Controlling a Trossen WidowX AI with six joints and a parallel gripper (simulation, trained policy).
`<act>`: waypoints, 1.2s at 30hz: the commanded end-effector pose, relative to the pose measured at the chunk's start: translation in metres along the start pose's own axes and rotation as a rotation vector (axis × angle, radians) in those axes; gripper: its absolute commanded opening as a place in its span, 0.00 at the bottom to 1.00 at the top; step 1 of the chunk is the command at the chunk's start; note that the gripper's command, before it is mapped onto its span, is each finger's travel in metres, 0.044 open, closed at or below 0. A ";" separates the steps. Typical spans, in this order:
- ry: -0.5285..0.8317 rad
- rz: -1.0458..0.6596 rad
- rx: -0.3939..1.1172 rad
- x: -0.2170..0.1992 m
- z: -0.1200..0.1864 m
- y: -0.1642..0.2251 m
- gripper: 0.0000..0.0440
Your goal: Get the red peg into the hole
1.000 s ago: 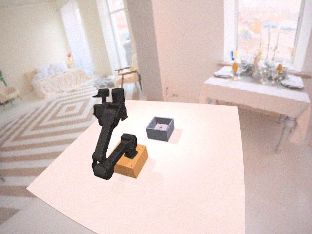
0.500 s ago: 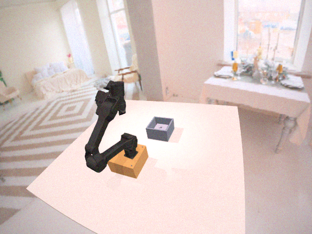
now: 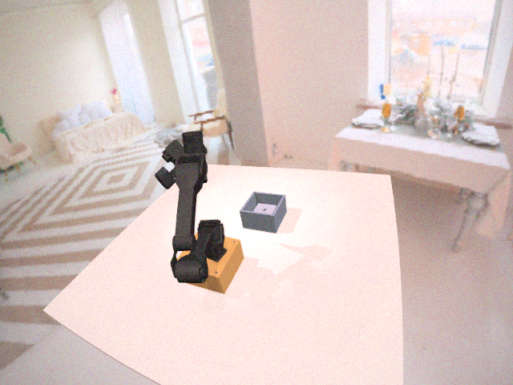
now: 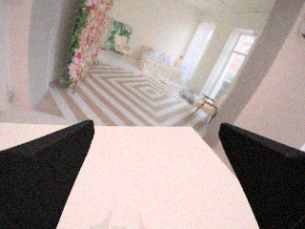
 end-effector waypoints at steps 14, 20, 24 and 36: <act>0.106 -0.516 0.267 -0.022 -0.019 0.037 1.00; 0.165 -0.690 0.362 -0.028 -0.024 0.051 1.00; 0.212 -0.802 0.426 -0.031 -0.027 0.061 1.00; 0.384 -1.117 0.630 -0.038 -0.036 0.095 1.00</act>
Point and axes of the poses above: the point midway between the two fingers, 35 mm back from their tips, its own z axis back along the fingers, its own x axis across the jaws, y = z × x, the point moved 2 cm from there along z, back along the fingers, and after that the axes turned 4 degrees about -z, right-handed, at the moved point
